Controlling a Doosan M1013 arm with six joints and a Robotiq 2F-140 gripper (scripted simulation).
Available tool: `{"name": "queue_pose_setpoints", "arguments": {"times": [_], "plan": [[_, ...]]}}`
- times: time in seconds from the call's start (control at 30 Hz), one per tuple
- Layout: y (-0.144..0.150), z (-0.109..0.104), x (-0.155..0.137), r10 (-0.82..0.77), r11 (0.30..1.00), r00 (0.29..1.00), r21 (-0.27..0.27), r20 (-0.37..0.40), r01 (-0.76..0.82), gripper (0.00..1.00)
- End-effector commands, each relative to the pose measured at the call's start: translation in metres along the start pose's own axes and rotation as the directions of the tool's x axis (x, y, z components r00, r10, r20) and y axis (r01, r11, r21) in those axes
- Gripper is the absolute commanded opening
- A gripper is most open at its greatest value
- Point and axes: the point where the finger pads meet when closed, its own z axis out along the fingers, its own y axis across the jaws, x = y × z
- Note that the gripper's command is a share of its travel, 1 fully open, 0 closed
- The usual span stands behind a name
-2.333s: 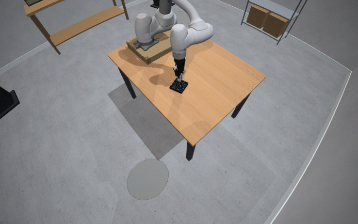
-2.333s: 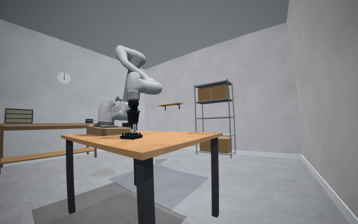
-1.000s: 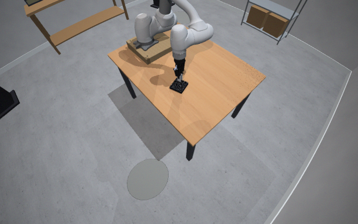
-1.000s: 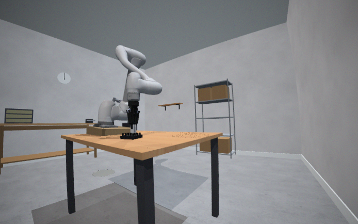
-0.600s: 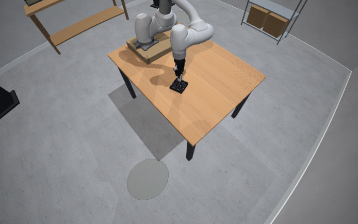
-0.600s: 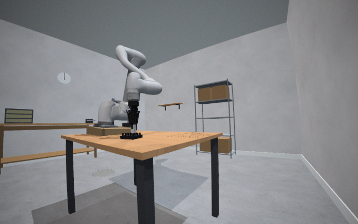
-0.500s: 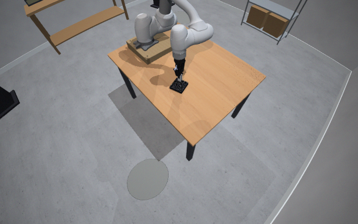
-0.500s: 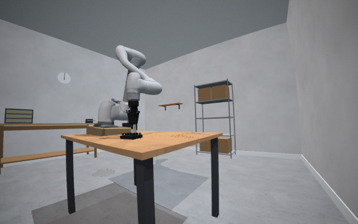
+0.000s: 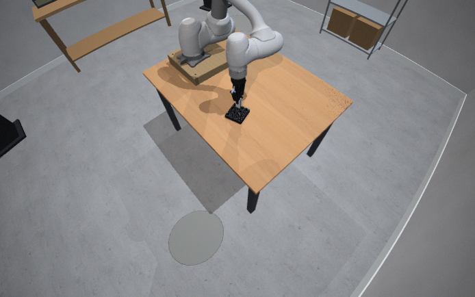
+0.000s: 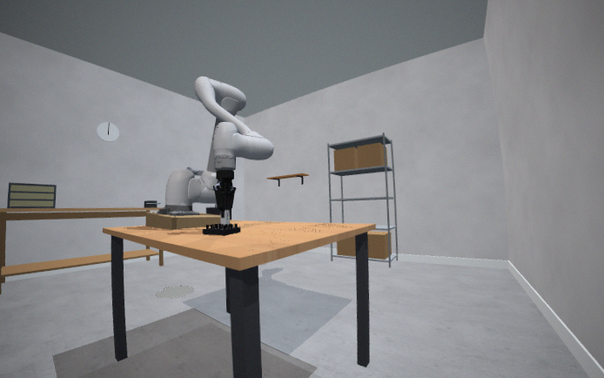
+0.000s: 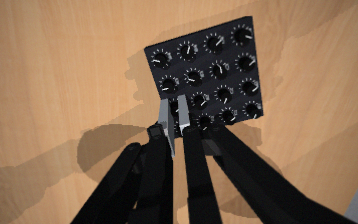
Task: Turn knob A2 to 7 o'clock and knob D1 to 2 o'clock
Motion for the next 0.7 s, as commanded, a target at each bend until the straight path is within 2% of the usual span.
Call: {"name": "queue_pose_setpoints", "arguments": {"times": [0.0,0.67], "plan": [[0.0000,-0.0001,0.0000,0.000,1.000,1.000,0.000,0.000,0.000,0.05],[0.0000,-0.0001,0.0000,-0.036,0.999,0.999,0.000,0.000,0.036,0.05]]}}
